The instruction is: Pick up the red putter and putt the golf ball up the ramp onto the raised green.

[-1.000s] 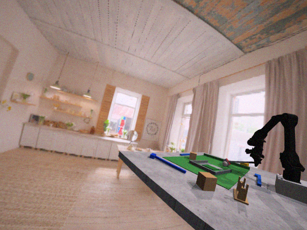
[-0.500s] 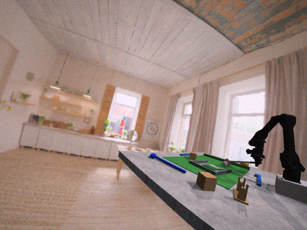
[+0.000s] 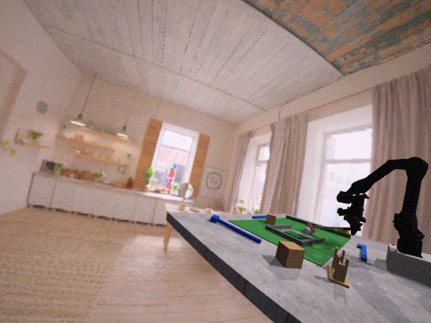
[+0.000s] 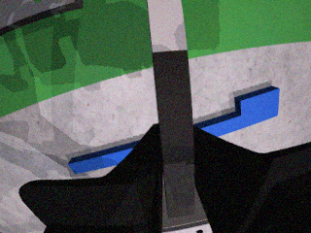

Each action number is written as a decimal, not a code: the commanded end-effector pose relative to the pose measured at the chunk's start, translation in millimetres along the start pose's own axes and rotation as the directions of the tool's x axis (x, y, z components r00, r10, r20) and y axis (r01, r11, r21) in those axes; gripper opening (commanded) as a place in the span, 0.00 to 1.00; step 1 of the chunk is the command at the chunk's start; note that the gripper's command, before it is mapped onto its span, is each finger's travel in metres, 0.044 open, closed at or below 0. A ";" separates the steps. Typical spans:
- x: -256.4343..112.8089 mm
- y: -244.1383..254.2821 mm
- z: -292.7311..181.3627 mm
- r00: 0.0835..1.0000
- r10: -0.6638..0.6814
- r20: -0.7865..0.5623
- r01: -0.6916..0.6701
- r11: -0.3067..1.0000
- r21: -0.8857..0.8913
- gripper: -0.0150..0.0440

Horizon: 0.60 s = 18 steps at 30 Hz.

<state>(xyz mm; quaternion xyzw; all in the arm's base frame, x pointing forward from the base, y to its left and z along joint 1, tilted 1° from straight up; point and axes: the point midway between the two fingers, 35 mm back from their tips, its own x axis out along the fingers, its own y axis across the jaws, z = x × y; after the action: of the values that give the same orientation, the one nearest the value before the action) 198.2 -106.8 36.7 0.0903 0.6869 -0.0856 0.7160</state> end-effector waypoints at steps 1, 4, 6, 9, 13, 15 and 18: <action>-3.2 5.1 -2.1 1.000 -0.005 0.007 0.005 1.000 0.015 0.25; -12.8 4.9 -1.1 1.000 -0.005 0.007 0.005 1.000 0.015 0.25; -23.1 4.7 -0.5 1.000 -0.005 0.007 0.005 1.000 0.015 0.25; -40.5 4.7 -0.5 1.000 -0.005 0.007 0.005 1.000 0.015 0.25; -60.0 5.2 -2.3 1.000 -0.005 0.007 0.005 1.000 0.015 0.25; -61.0 5.2 -2.4 1.000 -0.005 0.007 0.005 1.000 0.015 0.25; -51.3 5.8 -3.8 1.000 0.000 -0.007 0.000 1.000 0.013 0.25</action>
<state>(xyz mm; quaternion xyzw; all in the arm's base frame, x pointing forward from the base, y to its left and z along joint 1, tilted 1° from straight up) 194.0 -100.4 89.5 0.0948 0.6878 -0.0900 0.7141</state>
